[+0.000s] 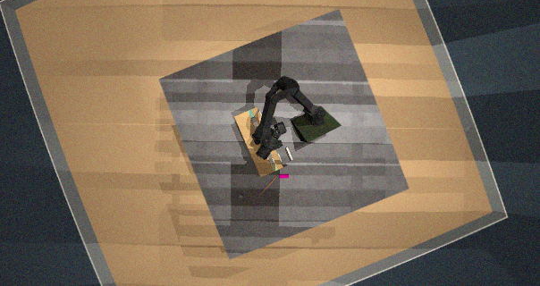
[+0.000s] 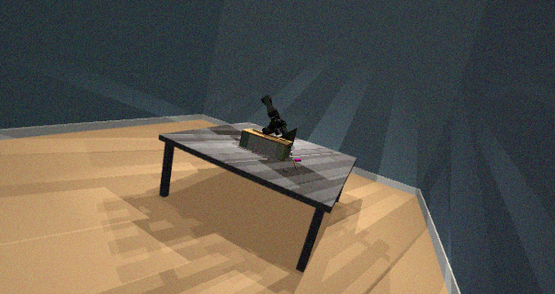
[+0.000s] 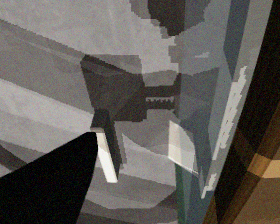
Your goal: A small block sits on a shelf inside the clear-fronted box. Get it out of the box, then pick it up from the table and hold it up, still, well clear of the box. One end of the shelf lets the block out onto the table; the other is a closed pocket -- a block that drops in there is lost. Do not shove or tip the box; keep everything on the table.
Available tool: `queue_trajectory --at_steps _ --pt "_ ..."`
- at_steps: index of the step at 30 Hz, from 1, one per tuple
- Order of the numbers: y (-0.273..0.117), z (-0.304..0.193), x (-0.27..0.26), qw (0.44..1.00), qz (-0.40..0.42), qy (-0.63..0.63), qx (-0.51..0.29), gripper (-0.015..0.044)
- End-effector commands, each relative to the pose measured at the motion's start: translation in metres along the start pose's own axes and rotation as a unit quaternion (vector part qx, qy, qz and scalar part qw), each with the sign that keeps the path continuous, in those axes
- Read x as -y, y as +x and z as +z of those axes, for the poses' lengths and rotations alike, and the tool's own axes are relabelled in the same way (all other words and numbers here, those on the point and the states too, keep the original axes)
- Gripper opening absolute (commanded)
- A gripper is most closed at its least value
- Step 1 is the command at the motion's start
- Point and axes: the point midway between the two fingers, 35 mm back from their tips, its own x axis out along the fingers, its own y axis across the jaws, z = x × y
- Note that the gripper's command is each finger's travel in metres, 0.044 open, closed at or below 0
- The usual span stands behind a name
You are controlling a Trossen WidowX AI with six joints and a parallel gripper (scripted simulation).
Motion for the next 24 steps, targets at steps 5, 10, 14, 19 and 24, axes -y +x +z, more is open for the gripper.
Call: queue_trajectory --at_steps 5,10,14,19,24 --pt "0.004 -0.012 0.001 1.0 -0.003 -0.001 -0.002 0.04" --pt "0.006 -0.02 0.001 1.0 -0.003 -0.001 -0.002 0.04" --pt "0.008 -0.025 0.001 1.0 -0.003 -0.001 -0.002 0.04" --pt "0.011 -0.033 0.001 1.0 -0.003 -0.001 -0.003 0.04" --pt "0.013 -0.041 0.001 1.0 -0.003 -0.001 -0.003 0.04"
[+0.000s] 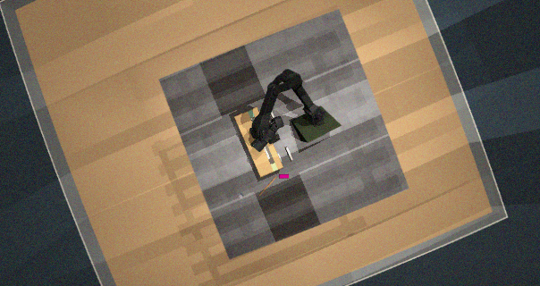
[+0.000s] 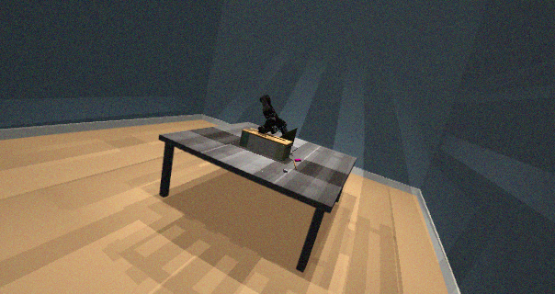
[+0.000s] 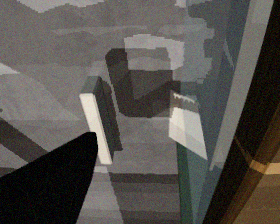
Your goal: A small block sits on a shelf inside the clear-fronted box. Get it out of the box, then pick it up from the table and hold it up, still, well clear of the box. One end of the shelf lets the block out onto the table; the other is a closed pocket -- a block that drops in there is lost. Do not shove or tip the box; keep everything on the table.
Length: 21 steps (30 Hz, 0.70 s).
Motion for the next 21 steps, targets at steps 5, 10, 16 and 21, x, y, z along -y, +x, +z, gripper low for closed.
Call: queue_trajectory --at_steps 5,10,16,21 --pt "0.004 -0.015 0.001 1.0 -0.002 -0.001 -0.002 0.04" --pt "0.007 -0.023 0.001 1.0 -0.002 -0.001 -0.003 0.04" --pt "0.011 -0.033 0.001 1.0 -0.002 -0.001 -0.003 0.04" --pt "0.0 -0.039 0.002 1.0 -0.002 -0.001 0.0 0.04"
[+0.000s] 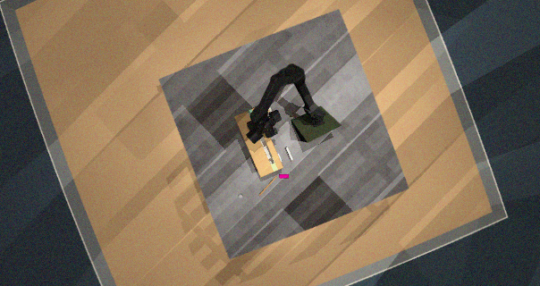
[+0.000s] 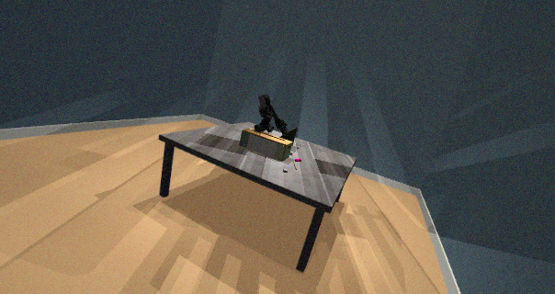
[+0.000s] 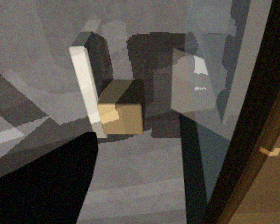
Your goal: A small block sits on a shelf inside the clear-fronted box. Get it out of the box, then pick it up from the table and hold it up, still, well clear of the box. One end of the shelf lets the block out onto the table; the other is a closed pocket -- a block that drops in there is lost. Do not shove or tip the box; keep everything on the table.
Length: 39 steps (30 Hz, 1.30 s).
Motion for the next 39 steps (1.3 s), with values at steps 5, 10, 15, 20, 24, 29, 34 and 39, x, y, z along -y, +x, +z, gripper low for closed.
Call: queue_trajectory --at_steps 5,10,15,20,24,29,34,39 --pt "-0.054 -0.014 0.001 1.0 -0.002 0.002 0.003 0.04" --pt "-0.061 -0.017 0.0 1.0 -0.002 0.002 0.002 0.04" --pt "-0.058 -0.017 0.003 0.997 -0.026 0.065 0.02 0.0321" --pt "-0.056 -0.025 -0.004 0.932 -0.016 0.359 0.058 0.0285" --pt "-0.054 -0.031 -0.01 0.817 0.002 0.57 0.084 0.0285" --pt "-0.052 -0.039 -0.016 0.609 0.036 0.785 0.11 0.0285" --pt "-0.051 -0.045 -0.022 0.379 0.075 0.914 0.125 0.0285" --pt "-0.051 -0.05 -0.025 0.213 0.103 0.963 0.127 0.0285"
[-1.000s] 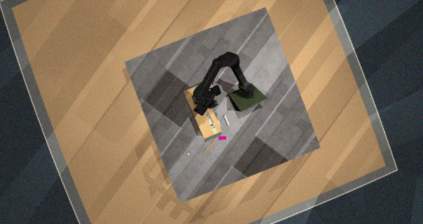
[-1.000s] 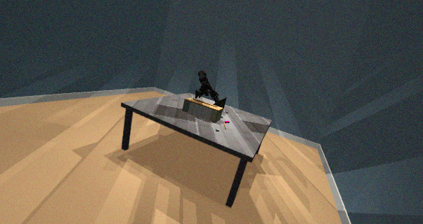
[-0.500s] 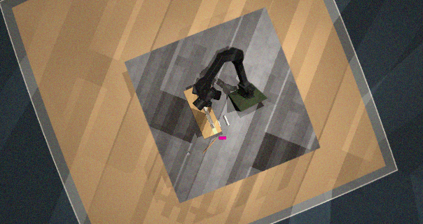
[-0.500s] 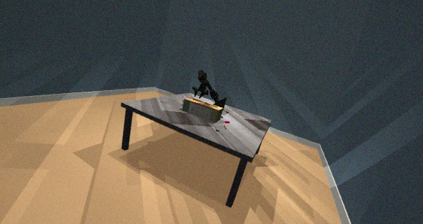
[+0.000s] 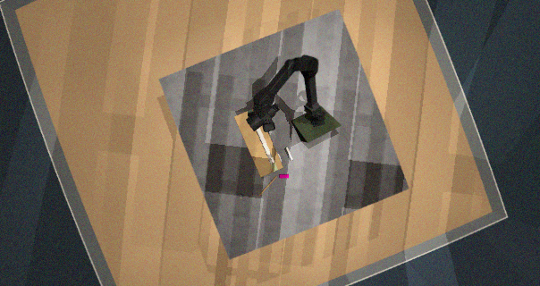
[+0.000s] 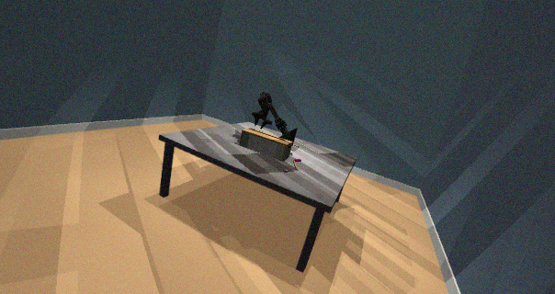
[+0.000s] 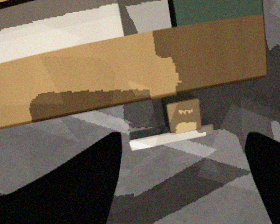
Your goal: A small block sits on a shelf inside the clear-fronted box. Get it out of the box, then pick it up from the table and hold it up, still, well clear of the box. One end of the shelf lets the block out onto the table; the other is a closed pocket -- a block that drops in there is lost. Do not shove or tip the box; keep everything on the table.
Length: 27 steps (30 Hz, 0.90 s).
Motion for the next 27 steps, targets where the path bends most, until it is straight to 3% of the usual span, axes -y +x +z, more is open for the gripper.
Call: queue_trajectory --at_steps 1,13,27 --pt "-0.002 -0.009 0.012 0.866 0.063 0.497 0.006 0.0285" --pt "-0.005 -0.014 0.023 0.585 0.109 0.804 -0.018 0.0285" --pt "-0.01 -0.019 0.036 0.142 0.145 0.976 -0.077 0.0285"
